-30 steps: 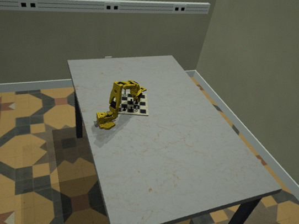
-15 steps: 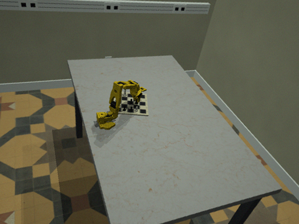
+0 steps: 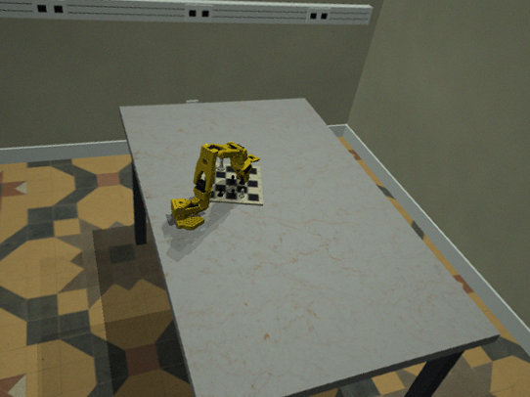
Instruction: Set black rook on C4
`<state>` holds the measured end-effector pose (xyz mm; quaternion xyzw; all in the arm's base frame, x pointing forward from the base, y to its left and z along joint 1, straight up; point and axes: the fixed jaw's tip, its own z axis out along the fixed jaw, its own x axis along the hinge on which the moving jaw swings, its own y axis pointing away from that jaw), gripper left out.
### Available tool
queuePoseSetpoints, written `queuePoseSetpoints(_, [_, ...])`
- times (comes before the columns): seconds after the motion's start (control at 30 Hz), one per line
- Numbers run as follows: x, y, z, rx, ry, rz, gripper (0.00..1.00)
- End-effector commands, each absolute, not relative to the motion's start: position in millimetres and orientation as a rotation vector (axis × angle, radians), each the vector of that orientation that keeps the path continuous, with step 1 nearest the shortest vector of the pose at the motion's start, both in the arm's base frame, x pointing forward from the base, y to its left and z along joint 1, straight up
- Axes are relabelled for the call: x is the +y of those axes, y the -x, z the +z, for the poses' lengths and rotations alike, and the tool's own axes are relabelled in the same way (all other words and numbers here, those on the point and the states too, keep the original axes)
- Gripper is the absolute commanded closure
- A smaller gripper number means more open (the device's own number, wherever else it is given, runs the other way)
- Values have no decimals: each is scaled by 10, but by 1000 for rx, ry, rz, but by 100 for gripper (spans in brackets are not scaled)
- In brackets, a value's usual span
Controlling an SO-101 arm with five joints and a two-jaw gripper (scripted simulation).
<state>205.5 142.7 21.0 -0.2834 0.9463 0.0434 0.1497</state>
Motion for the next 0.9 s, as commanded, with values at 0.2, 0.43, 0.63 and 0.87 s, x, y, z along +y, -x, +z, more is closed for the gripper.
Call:
queuePoseSetpoints(0.2, [1413,-1996,183,2737,837,118,88])
queuePoseSetpoints(0.43, [1435,-1982,183,2737,838,122,88])
queuePoseSetpoints(0.63, [1444,-1975,183,2738,838,124,88])
queuePoseSetpoints(0.87, [1445,-1975,190,2738,838,124,88])
